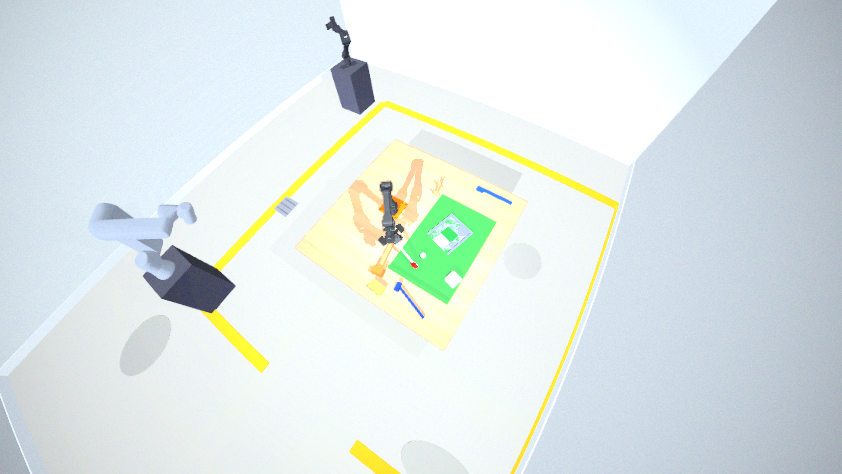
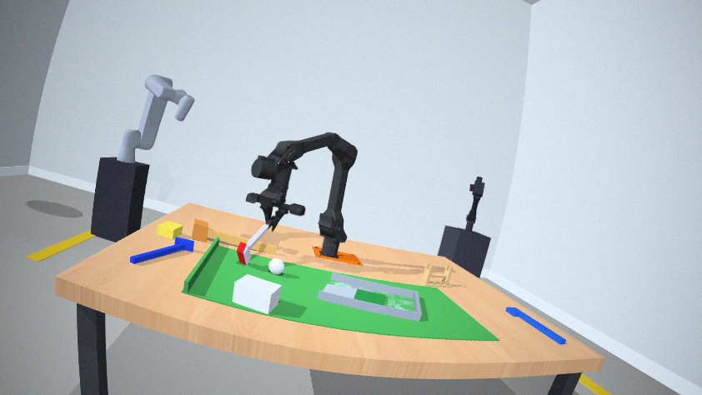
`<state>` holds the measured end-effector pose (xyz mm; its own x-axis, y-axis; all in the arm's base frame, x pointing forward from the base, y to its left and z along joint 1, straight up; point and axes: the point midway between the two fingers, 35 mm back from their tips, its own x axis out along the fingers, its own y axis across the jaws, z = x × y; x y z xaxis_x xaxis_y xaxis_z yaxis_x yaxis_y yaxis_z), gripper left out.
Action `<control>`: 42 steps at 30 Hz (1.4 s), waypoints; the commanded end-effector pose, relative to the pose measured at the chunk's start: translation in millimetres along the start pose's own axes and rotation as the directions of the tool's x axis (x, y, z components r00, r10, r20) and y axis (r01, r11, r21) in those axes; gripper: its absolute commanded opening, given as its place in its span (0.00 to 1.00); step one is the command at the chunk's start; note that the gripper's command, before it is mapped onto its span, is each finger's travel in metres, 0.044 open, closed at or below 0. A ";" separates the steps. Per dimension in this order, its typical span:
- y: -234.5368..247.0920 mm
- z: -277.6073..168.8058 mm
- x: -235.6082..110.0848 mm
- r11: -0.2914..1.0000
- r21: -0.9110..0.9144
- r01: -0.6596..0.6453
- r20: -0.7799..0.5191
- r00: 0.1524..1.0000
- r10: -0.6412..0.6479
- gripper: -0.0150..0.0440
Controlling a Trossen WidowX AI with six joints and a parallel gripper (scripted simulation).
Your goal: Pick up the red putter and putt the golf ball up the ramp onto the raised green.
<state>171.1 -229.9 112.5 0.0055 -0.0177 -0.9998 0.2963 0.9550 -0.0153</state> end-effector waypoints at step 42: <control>133.7 -0.8 -51.4 1.000 -0.013 -0.011 0.001 1.000 0.011 0.25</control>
<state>209.1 -100.8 161.7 0.0067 -0.0060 -1.0000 0.2838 0.9589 -0.0038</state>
